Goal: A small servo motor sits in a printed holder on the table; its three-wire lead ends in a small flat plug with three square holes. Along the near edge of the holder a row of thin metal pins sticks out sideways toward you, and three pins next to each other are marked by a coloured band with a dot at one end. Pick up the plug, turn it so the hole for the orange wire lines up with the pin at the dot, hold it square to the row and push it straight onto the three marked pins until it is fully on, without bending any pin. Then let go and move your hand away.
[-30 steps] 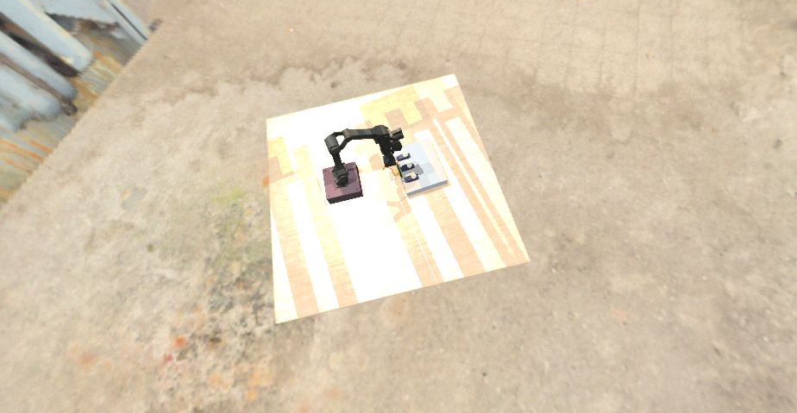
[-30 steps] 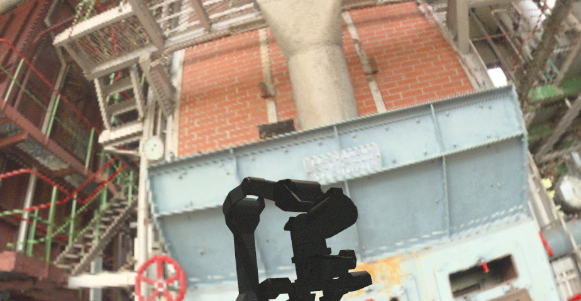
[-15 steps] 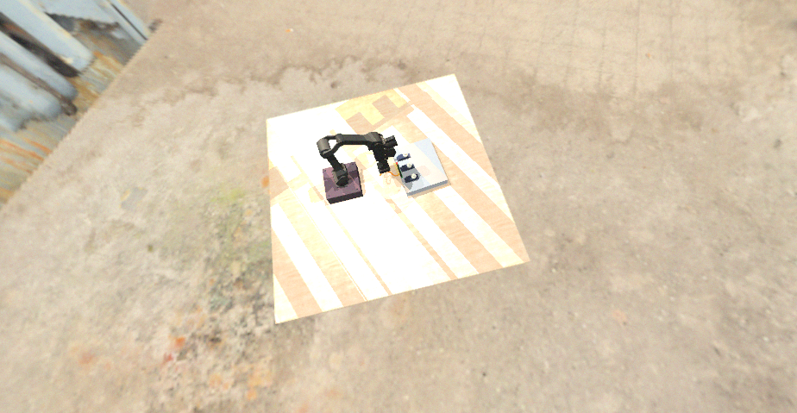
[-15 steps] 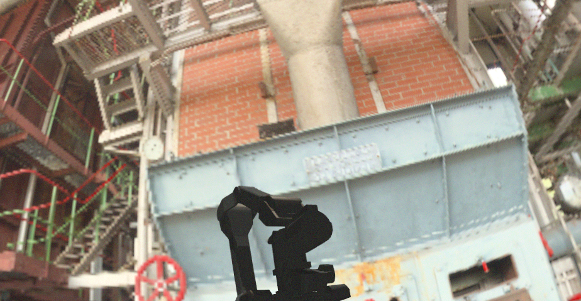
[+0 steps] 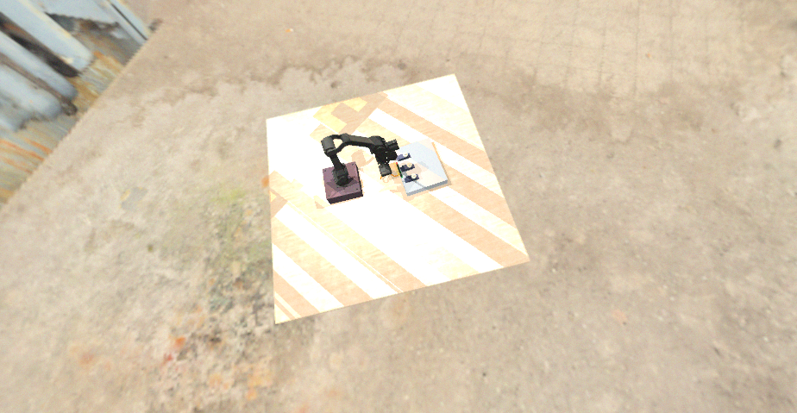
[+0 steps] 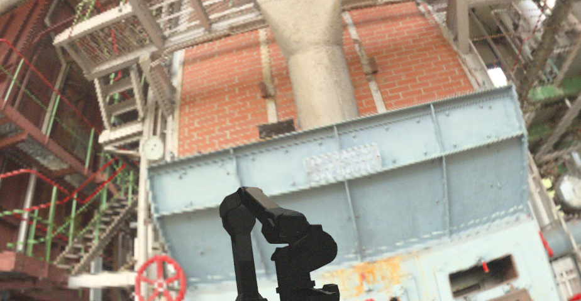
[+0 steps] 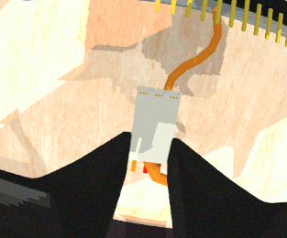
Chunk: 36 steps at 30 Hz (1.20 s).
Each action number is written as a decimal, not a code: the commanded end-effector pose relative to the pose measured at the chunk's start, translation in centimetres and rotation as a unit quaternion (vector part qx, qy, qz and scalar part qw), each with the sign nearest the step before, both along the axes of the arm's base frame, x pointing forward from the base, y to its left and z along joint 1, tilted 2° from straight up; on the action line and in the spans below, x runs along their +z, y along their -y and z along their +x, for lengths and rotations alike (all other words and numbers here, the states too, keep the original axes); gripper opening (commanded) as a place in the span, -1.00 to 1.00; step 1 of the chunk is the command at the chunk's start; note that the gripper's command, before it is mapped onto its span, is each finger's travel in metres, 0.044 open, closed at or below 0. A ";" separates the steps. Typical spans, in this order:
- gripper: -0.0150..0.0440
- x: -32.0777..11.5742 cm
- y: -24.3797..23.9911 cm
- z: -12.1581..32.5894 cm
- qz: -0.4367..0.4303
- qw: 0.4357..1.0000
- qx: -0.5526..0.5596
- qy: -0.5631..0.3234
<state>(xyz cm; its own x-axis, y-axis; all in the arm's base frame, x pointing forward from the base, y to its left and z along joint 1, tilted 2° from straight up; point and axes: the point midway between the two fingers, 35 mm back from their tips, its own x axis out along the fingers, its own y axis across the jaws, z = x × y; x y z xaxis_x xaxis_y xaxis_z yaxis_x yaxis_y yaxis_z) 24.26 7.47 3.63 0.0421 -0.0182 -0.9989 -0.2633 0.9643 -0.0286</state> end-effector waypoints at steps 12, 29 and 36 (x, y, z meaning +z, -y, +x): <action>-0.49 0.2 -0.9 3.0 0.001 1.000 0.002 0.006; -0.49 0.4 -1.0 3.8 0.001 1.000 0.002 0.006; -0.49 0.4 -1.2 4.2 0.001 1.000 0.002 0.006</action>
